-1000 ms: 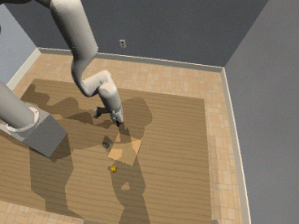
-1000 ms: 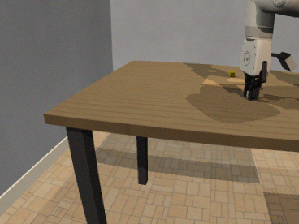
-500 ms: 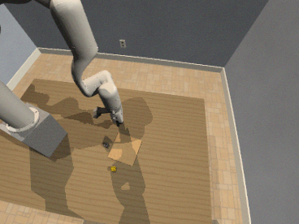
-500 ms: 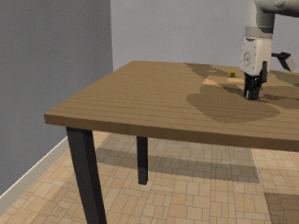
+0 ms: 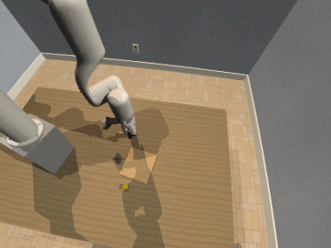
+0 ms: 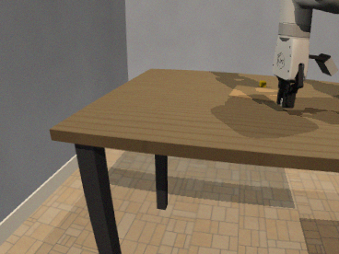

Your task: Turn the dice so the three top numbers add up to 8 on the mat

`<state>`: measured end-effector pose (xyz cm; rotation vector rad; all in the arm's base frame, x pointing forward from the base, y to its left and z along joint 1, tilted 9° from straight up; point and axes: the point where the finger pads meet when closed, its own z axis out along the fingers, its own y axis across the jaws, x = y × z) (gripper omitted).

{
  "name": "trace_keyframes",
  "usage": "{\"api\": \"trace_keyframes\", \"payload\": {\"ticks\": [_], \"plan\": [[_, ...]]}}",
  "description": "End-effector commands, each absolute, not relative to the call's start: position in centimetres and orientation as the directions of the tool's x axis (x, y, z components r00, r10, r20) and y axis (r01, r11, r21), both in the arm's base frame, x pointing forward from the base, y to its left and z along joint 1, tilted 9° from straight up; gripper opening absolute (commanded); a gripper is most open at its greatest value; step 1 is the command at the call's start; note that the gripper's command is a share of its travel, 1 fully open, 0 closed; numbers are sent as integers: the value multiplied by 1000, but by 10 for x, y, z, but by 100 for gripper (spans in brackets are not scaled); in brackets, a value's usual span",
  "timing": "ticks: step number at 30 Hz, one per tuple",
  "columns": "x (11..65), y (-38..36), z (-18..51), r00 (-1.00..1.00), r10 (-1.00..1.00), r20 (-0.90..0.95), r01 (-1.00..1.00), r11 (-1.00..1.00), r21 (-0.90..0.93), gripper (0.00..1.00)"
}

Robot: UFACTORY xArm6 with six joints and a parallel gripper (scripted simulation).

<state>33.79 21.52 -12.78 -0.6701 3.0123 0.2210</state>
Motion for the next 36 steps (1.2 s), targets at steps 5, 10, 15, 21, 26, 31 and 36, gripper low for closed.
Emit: {"api": "trace_keyframes", "payload": {"ticks": [5, 10, 15, 21, 26, 31, 36], "plan": [[339, 210, -86, -905, -418, -79, -425, 896, 128, 15], [338, 206, -61, -905, -418, -79, -425, 896, 128, 15], [338, 204, -50, -905, -418, -79, -425, 896, 128, 15], [338, 203, -41, -905, -418, -79, -425, 896, 128, 15], [338, 203, -41, -905, -418, -79, -425, 896, 128, 15], [339, 202, -42, -907, -415, -78, -422, 898, 128, 15], [360, 146, -48, -951, -304, -61, -309, 942, 134, 15]]}}
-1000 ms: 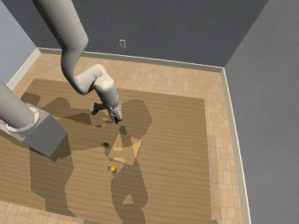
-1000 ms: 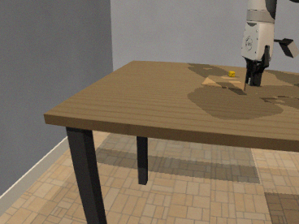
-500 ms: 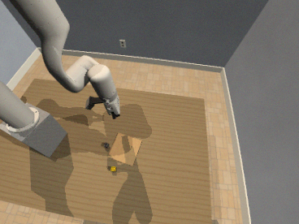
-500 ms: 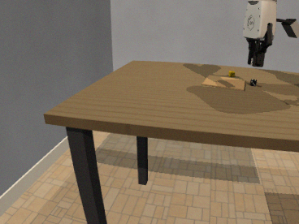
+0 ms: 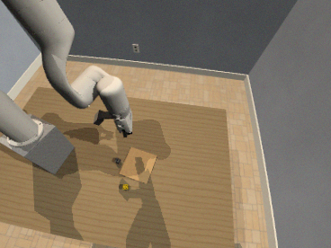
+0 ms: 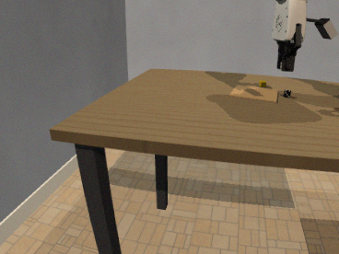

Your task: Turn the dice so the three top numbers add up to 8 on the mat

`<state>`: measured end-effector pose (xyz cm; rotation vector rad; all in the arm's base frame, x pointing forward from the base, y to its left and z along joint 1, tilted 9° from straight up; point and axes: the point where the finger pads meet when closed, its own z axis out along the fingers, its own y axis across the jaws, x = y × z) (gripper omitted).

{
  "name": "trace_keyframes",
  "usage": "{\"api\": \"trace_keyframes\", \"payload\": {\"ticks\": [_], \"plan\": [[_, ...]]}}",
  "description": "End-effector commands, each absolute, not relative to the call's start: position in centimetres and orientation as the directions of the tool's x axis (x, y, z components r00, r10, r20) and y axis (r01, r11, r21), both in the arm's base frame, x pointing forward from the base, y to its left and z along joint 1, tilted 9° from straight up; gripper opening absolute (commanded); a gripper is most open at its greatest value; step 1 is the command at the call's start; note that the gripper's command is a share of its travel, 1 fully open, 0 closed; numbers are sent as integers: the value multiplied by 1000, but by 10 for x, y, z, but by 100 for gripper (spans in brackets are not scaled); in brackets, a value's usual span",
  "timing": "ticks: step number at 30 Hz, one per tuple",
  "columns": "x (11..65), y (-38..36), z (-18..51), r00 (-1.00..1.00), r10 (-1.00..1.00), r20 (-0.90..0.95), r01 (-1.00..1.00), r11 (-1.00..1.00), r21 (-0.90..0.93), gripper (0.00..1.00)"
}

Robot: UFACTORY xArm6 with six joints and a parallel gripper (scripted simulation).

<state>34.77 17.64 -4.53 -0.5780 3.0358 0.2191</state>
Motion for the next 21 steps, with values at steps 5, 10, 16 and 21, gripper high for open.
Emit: {"api": "trace_keyframes", "payload": {"ticks": [5, 10, 16, 21], "plan": [[372, 88, -55, -982, -185, -44, -190, 972, 142, 15], [375, 56, -59, -992, -121, -36, -125, 981, 146, 15], [375, 56, -59, -992, -121, -36, -125, 981, 146, 15], [375, 56, -59, -992, -121, -36, -125, 981, 146, 15]]}}
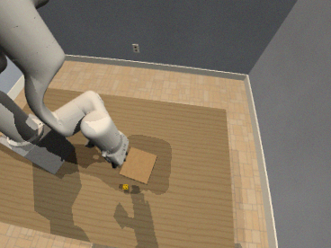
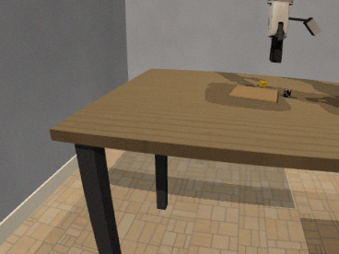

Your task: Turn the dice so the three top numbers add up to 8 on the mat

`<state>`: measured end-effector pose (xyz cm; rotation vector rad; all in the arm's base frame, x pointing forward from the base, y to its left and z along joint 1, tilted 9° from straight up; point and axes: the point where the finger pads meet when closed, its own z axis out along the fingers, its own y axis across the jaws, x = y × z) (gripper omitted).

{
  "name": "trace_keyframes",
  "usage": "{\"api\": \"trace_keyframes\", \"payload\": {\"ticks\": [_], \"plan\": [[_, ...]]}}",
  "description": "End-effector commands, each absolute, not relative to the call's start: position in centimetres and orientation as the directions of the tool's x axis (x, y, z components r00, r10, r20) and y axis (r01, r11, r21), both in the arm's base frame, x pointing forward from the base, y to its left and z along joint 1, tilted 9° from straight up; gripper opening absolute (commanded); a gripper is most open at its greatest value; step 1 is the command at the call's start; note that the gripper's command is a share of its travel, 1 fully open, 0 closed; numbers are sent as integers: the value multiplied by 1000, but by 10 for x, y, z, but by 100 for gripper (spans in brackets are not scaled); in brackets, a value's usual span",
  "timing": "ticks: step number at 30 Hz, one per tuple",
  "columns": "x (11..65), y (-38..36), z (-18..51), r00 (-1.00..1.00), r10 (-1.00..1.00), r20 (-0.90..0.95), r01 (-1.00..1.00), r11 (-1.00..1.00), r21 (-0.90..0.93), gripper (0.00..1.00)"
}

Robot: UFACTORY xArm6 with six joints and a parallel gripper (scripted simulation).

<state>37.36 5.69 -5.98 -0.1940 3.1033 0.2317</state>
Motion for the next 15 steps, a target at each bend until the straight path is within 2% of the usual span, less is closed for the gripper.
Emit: {"api": "trace_keyframes", "payload": {"ticks": [1, 15], "plan": [[375, 56, -59, -992, -121, -36, -125, 981, 146, 15], [376, 61, -87, -992, -121, -35, -125, 981, 146, 15]]}}
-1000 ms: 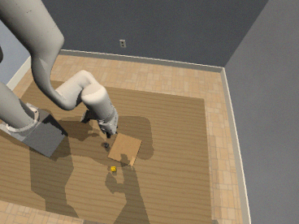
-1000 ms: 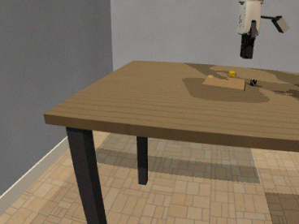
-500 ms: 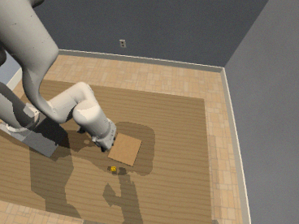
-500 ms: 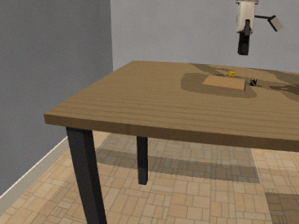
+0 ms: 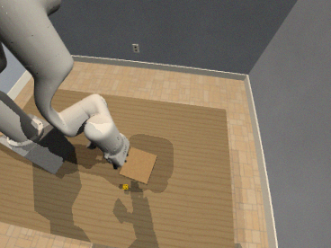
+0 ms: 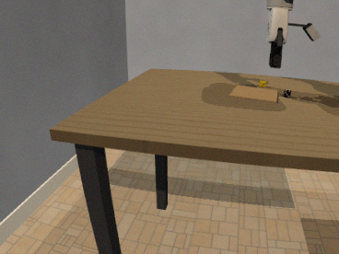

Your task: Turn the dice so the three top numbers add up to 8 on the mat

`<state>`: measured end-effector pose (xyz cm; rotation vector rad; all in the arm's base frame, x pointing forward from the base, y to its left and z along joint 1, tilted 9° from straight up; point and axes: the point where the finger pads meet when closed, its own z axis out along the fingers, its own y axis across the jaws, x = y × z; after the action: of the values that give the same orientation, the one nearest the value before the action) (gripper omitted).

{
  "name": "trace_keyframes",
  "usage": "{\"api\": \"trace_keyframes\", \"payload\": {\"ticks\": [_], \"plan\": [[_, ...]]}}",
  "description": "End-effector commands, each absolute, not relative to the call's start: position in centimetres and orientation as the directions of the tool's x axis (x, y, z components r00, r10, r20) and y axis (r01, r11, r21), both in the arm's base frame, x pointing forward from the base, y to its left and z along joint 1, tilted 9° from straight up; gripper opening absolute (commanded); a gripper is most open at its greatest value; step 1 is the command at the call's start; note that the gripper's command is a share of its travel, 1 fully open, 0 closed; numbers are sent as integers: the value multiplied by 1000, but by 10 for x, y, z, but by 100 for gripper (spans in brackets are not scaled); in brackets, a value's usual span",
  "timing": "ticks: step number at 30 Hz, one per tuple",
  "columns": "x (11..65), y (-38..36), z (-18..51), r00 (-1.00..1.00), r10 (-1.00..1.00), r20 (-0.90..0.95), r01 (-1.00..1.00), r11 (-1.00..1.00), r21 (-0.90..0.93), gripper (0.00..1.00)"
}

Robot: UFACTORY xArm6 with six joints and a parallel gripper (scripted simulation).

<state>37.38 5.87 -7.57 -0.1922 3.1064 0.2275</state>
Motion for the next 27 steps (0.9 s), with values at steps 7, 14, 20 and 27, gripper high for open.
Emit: {"api": "trace_keyframes", "payload": {"ticks": [7, 14, 20, 27], "plan": [[376, 65, -118, -992, -121, -35, -125, 981, 146, 15], [377, 69, -139, -992, -121, -35, -125, 981, 146, 15], [377, 71, -152, -992, -121, -35, -125, 981, 146, 15], [377, 71, -153, -992, -121, -35, -125, 981, 146, 15]]}}
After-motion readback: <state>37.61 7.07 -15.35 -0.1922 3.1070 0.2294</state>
